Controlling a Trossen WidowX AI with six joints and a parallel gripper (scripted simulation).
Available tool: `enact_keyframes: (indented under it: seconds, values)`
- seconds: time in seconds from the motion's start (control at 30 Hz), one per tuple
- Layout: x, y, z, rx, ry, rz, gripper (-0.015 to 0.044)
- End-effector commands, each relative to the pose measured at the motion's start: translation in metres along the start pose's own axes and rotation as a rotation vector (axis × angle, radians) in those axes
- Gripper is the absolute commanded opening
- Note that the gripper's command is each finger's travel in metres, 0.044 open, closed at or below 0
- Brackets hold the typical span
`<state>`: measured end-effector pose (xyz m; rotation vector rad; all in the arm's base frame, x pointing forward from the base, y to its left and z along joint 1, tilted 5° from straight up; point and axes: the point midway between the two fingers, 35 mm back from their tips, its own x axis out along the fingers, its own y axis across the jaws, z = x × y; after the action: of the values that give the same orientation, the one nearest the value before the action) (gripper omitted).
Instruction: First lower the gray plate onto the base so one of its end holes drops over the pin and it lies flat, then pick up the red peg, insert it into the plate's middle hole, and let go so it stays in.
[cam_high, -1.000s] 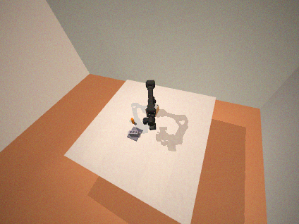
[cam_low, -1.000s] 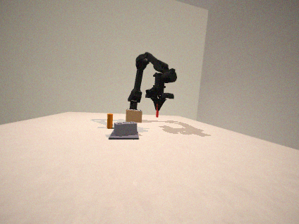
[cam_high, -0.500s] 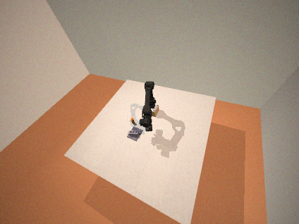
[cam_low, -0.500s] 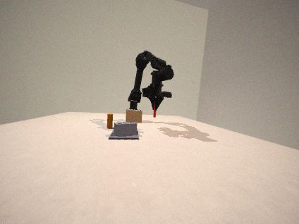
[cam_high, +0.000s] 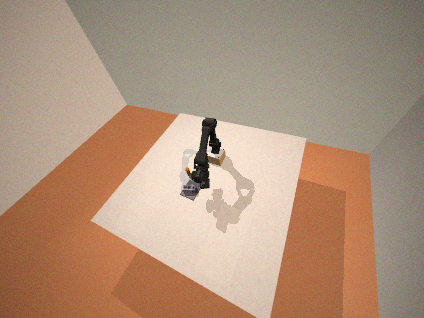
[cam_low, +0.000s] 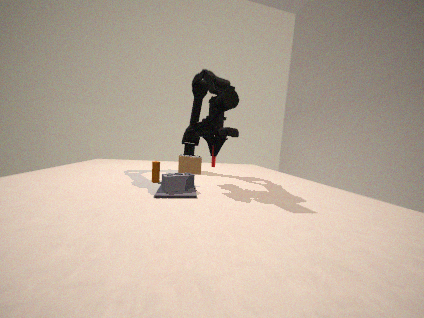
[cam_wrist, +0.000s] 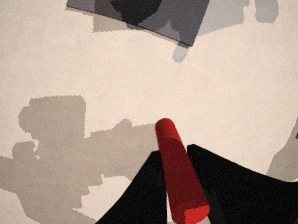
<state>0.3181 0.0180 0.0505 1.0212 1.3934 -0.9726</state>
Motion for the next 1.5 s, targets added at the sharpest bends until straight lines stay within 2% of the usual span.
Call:
enact_keyframes:
  seconds: [0.0, 1.47]
  values:
    - [0.0, 0.003, 0.014, -0.006, -0.005, -0.004, 0.0]
    - [0.003, -0.001, 0.142, -0.026, -0.005, -0.001, 0.0]
